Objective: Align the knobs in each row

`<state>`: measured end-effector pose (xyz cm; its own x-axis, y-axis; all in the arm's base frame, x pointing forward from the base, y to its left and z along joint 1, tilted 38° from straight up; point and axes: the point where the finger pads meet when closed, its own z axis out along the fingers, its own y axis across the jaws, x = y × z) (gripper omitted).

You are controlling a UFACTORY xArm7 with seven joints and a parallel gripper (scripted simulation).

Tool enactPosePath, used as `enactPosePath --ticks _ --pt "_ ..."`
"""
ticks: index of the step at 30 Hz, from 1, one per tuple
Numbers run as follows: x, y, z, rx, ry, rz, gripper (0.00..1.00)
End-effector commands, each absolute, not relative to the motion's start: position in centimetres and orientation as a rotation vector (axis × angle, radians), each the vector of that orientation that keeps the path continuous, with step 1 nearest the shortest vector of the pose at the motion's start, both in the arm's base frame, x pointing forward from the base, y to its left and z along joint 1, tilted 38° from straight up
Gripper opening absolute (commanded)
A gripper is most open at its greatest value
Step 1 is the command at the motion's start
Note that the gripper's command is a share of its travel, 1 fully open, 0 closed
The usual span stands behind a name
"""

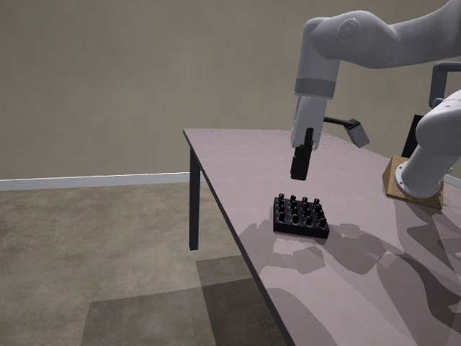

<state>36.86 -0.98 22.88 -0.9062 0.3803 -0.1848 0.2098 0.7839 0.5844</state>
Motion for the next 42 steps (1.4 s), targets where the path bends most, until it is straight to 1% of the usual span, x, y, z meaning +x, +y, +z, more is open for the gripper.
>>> enactPosePath --ticks 1,20,42 --pt "36.9 -1.1 23.0 0.456 2.680 0.828 0.19" --pt "37.0 -0.9 22.7 0.469 2.680 0.830 0.19" --pt "37.9 0.3 20.9 0.473 2.680 0.831 0.19"
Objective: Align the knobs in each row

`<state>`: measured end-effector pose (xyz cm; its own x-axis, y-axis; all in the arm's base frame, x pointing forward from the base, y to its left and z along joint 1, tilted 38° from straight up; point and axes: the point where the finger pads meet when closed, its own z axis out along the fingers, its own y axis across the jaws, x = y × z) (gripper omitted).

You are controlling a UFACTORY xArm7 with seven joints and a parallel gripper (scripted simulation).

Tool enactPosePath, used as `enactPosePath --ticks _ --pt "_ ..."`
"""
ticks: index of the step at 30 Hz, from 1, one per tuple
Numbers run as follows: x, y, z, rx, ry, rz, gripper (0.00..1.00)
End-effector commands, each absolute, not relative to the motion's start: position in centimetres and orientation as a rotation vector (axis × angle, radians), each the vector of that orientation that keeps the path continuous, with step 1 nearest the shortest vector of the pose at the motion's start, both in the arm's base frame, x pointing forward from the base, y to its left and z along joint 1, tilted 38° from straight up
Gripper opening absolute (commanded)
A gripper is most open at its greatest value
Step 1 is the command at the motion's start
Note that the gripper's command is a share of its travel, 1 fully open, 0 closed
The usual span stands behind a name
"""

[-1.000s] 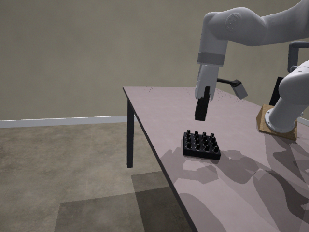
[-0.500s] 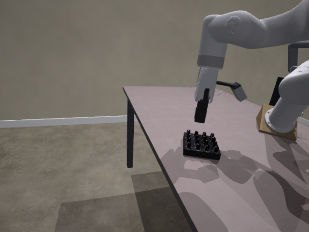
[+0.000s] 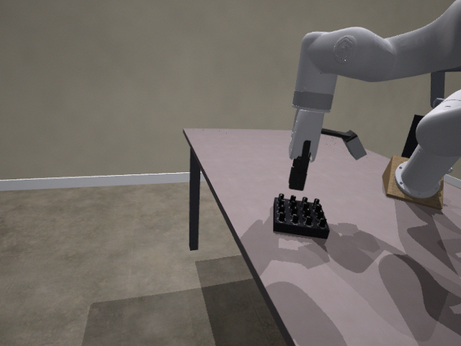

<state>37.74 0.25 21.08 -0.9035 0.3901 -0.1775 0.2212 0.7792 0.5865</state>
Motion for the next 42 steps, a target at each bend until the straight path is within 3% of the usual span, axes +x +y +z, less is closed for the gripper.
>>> enactPosePath --ticks 1,42 --pt "38.0 0.4 20.8 0.473 2.680 0.831 0.19" --pt "38.5 1.2 19.6 0.474 2.680 0.831 0.19"
